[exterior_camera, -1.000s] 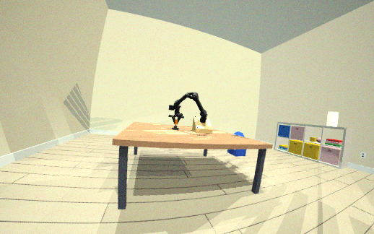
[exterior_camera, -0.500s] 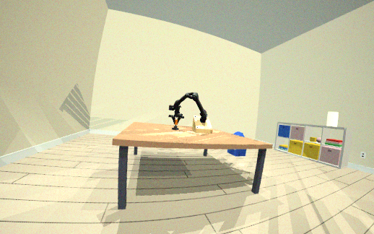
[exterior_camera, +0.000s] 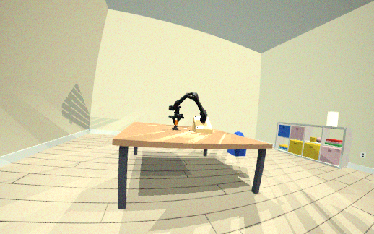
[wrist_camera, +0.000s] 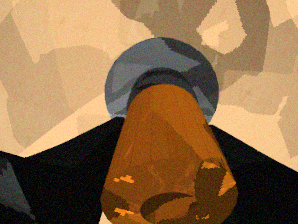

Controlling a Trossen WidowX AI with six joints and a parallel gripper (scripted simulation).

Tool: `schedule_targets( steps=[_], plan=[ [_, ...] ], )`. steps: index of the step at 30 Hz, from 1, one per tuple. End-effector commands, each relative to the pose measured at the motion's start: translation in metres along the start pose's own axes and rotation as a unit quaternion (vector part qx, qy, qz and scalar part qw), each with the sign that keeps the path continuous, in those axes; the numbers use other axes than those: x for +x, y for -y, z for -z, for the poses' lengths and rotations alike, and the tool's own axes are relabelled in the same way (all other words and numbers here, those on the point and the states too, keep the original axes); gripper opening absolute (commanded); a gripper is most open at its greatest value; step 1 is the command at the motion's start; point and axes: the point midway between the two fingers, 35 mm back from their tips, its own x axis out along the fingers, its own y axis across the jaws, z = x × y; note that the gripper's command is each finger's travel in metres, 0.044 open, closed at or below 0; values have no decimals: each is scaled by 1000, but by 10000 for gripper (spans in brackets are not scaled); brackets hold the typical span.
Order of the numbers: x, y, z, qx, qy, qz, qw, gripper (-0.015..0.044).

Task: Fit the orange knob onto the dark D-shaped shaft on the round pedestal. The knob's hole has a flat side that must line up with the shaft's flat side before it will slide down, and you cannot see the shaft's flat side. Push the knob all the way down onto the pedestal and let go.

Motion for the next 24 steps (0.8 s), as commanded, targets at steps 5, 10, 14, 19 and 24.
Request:
schedule_targets(
  steps=[5,10,14,19,24],
  plan=[
    [8,0,0,2,1,2,1000,0],
    [13,-1,0,2,1,2,1000,0],
    [11,-1,-1,-2,0,-1,1000,0],
    [11,-1,-1,-2,0,-1,1000,52],
    [11,-1,-1,-2,0,-1,1000,184]
  ],
)
